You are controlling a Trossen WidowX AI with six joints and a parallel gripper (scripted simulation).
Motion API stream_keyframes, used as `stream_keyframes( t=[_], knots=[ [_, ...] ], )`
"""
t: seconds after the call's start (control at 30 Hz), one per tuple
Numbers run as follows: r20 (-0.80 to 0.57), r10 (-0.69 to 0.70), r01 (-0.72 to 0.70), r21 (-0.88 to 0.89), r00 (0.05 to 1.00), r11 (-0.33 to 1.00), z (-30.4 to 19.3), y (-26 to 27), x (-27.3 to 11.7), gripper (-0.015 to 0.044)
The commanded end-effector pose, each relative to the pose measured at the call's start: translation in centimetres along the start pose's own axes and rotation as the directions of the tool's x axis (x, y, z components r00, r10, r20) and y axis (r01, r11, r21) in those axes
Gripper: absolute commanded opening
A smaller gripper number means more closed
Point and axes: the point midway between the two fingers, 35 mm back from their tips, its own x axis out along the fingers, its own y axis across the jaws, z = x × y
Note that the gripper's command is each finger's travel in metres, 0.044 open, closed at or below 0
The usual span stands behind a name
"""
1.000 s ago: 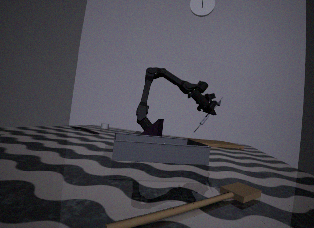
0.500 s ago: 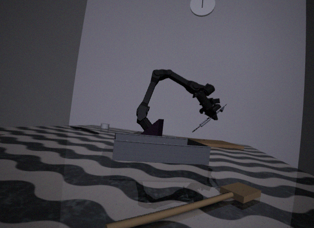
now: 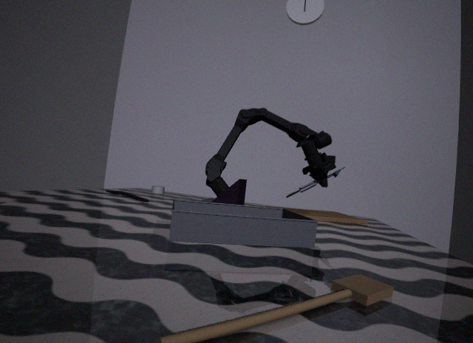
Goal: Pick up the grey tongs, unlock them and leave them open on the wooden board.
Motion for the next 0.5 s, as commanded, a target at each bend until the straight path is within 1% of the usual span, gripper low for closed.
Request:
stream_keyframes(
  t=[0.0,0.47],
  knots=[
    [-0.058,0.006,-0.006,-0.010,0.998,1.000,0.0,0.1,0.6,-0.0150],
    [-0.239,0.015,-0.018,-0.010,0.971,1.000,-1.4,0.3,2.0,-0.0150]
  ],
)
